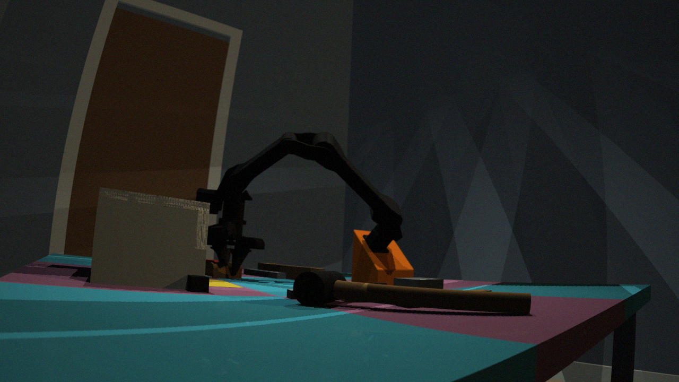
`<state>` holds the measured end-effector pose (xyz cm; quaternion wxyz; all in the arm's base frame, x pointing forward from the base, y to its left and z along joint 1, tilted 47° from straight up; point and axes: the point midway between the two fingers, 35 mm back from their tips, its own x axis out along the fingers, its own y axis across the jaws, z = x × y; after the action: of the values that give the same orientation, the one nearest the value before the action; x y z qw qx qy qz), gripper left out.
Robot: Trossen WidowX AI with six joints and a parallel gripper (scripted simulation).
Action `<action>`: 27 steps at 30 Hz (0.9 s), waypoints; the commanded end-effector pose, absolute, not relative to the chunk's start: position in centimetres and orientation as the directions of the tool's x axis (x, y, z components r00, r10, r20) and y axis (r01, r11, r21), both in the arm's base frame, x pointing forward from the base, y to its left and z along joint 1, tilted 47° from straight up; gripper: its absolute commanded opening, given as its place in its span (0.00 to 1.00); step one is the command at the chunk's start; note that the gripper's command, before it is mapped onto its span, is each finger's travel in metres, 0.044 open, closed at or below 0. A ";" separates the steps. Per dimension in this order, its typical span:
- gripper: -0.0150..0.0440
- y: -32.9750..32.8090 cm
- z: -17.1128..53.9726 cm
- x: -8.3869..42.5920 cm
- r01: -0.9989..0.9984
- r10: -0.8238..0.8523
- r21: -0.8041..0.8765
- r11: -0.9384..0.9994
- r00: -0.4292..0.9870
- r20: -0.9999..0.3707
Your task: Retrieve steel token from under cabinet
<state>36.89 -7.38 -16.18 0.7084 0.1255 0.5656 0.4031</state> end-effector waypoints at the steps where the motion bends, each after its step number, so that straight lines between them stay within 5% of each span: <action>1: 0.25 -6.9 -15.8 36.7 -0.431 0.718 0.637 0.639 0.035 -0.696; 27: 0.25 -5.2 -14.2 35.6 -0.430 0.719 0.639 0.638 0.034 -0.695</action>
<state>35.72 -5.68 -14.54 0.7078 0.1271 0.5663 0.4027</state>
